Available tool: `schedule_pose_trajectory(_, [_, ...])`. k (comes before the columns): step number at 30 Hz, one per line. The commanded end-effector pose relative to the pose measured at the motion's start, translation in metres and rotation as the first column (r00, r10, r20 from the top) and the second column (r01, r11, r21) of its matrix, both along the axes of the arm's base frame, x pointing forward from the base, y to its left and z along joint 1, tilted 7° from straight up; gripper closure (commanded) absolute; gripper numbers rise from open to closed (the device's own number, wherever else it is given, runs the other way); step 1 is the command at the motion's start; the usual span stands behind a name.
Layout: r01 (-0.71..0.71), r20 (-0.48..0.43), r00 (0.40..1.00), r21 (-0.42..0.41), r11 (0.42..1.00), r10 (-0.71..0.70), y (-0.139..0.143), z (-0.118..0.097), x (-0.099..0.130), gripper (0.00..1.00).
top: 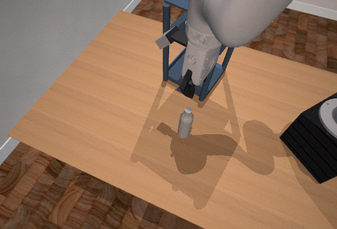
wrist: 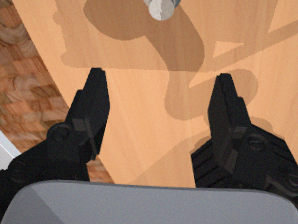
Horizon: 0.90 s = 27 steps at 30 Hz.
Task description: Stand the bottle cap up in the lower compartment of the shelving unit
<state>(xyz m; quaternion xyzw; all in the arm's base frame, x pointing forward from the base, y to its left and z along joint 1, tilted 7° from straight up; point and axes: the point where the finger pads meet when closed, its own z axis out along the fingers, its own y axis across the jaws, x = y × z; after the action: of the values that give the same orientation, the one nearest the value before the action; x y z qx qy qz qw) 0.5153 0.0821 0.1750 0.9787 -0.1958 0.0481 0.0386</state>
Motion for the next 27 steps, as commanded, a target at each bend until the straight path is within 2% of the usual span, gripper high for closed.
schedule_pose_trajectory(1, [0.0, 0.002, 1.0, 0.0, 1.0, 0.0, 0.0002, 0.0008, 0.0008, 0.31])
schedule_pose_trajectory(27, [0.038, 0.021, 0.999, -0.044, 0.998, -0.037, -0.0006, 0.0005, 0.0006, 0.31])
